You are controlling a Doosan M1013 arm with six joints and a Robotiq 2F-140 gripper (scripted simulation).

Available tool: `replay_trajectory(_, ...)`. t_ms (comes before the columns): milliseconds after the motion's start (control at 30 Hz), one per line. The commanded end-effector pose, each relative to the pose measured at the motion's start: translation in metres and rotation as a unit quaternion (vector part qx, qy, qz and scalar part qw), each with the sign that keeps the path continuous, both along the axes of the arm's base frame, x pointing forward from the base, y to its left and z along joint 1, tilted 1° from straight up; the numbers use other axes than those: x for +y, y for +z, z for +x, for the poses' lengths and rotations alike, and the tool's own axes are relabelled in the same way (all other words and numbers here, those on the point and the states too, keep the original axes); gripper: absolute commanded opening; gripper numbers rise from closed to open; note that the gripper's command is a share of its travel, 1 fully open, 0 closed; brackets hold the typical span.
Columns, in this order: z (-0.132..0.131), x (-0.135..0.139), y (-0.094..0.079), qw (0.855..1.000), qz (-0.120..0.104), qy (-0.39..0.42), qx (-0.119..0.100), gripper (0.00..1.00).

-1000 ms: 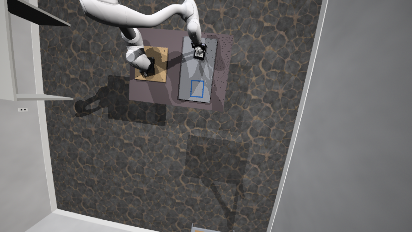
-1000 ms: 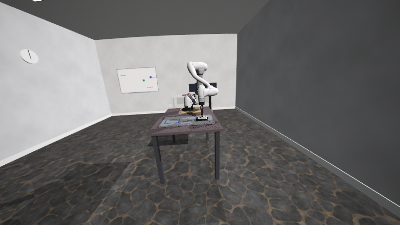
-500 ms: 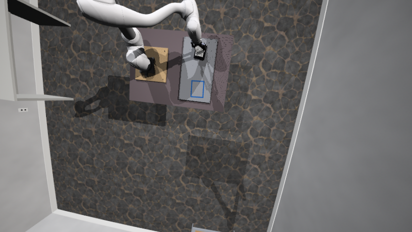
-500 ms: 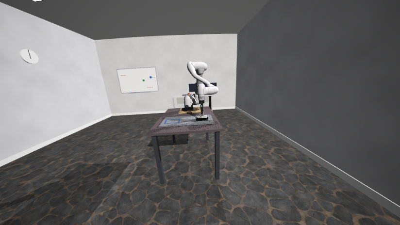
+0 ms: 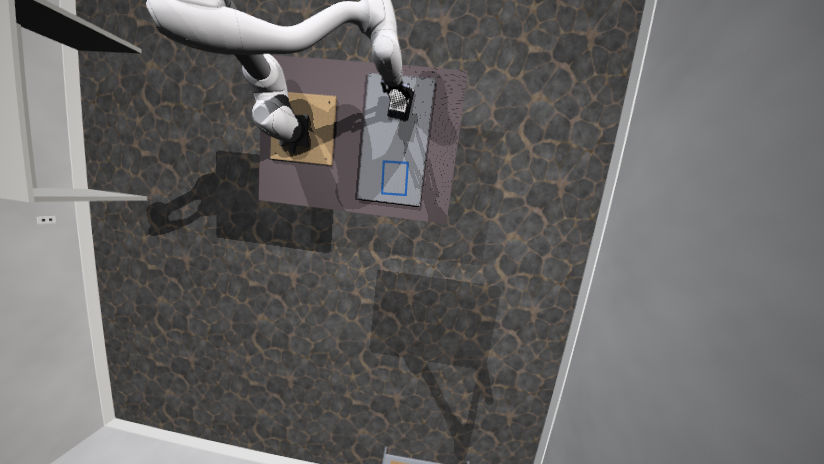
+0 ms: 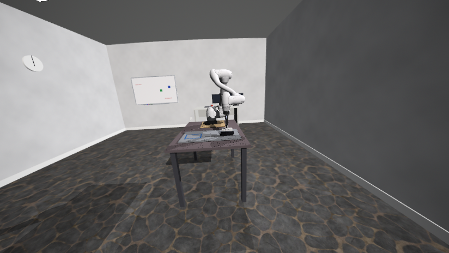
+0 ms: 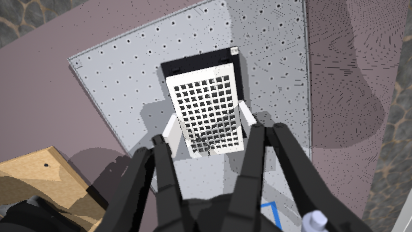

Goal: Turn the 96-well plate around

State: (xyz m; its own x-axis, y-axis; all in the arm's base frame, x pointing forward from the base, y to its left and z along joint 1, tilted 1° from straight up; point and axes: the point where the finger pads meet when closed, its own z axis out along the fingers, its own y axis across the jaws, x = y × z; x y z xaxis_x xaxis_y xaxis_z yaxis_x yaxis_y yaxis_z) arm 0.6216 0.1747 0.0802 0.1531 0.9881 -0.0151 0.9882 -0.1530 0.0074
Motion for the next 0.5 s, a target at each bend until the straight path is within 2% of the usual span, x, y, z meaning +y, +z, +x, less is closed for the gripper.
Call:
replay_trajectory(0, 0.0, 0.0, 0.003, 1.0, 0.0, 0.0, 0.0, 0.0)
replay_trajectory(333, 0.0, 0.0, 0.02, 1.0, 0.0, 0.0, 0.0, 0.0)
replay_trajectory(467, 0.0, 0.0, 0.021, 1.0, 0.0, 0.0, 0.0, 0.0)
